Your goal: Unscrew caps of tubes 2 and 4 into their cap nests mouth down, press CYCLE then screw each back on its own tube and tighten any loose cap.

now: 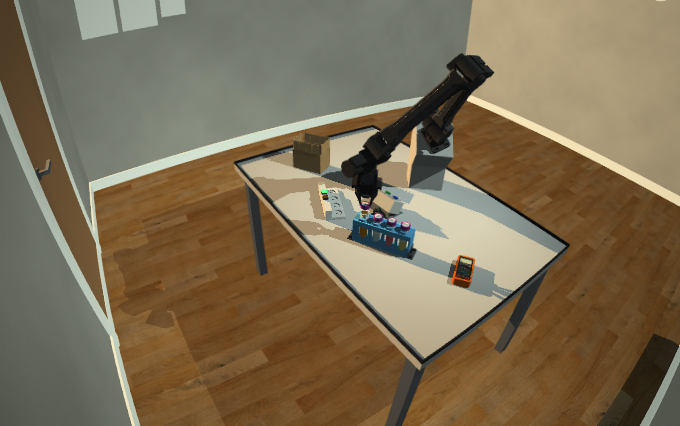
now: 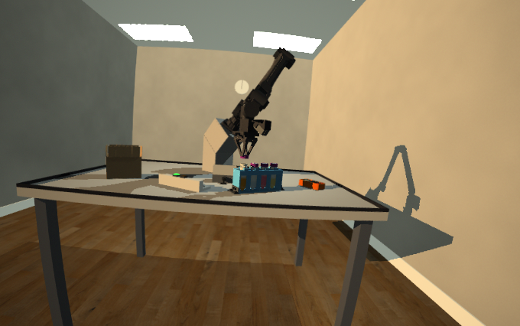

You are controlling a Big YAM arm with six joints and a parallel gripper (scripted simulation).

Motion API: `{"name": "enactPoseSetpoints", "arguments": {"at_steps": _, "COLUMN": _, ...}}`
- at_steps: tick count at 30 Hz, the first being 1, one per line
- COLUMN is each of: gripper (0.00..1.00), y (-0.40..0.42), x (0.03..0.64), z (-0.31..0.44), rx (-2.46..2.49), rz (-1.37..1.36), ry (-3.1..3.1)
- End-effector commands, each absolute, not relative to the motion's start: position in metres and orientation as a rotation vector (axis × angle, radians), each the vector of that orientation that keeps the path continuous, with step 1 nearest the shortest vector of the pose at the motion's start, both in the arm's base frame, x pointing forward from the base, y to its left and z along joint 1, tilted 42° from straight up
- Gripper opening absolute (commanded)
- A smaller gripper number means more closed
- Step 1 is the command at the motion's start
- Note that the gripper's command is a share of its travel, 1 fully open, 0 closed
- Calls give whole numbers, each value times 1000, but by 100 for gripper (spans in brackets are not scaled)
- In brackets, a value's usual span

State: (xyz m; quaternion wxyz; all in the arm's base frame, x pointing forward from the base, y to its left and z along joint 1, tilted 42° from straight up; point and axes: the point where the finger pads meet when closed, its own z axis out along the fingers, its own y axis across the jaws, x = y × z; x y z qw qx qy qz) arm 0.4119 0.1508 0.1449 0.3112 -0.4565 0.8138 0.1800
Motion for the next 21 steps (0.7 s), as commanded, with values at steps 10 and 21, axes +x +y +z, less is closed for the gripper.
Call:
{"name": "enactPoseSetpoints", "arguments": {"at_steps": 10, "gripper": 0, "y": 159, "x": 427, "z": 140, "rx": -1165, "rz": 461, "ry": 2136}}
{"name": "enactPoseSetpoints", "arguments": {"at_steps": 21, "gripper": 0, "y": 168, "x": 425, "z": 129, "rx": -1188, "rz": 480, "ry": 2148}}
